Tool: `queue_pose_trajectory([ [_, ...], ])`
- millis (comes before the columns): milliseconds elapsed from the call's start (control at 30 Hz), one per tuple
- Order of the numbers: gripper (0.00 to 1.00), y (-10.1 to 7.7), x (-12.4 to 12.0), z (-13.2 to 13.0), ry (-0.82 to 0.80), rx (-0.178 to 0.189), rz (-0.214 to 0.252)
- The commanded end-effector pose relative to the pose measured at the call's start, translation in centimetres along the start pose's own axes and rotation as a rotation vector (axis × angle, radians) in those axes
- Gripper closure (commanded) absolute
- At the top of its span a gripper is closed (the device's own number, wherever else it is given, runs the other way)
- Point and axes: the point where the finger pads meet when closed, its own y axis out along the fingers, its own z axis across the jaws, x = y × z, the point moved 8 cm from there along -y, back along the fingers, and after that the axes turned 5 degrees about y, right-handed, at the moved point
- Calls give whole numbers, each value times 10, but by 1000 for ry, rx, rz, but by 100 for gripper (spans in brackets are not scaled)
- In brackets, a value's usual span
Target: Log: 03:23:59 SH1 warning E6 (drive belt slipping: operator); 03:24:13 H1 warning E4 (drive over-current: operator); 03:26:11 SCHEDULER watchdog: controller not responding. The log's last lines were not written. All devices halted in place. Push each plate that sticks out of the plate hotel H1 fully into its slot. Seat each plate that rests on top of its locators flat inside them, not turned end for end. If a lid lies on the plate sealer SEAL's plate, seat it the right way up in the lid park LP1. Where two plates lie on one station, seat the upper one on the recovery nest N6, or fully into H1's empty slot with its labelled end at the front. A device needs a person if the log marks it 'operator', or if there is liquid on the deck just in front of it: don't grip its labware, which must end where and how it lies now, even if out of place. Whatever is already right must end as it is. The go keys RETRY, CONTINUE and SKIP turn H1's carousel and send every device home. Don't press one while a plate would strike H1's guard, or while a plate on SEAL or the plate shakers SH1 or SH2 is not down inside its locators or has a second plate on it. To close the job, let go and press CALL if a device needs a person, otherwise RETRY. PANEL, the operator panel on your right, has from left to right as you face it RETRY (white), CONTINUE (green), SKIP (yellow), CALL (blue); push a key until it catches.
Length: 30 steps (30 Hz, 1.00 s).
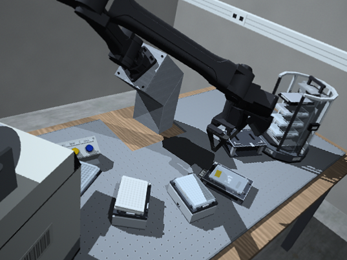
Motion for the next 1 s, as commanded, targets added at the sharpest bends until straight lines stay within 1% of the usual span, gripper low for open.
queue_pose_trajectory([
  [0,0,-16,9,-3,-110,7,-36],
  [300,0,-16,10,-3,-317,4,-39],
  [367,0,-16,10,-3,-317,4,-39],
  [867,0,-16,10,-3,-667,-3,-40],
  [967,0,-16,10,-3,-690,-4,-40],
])
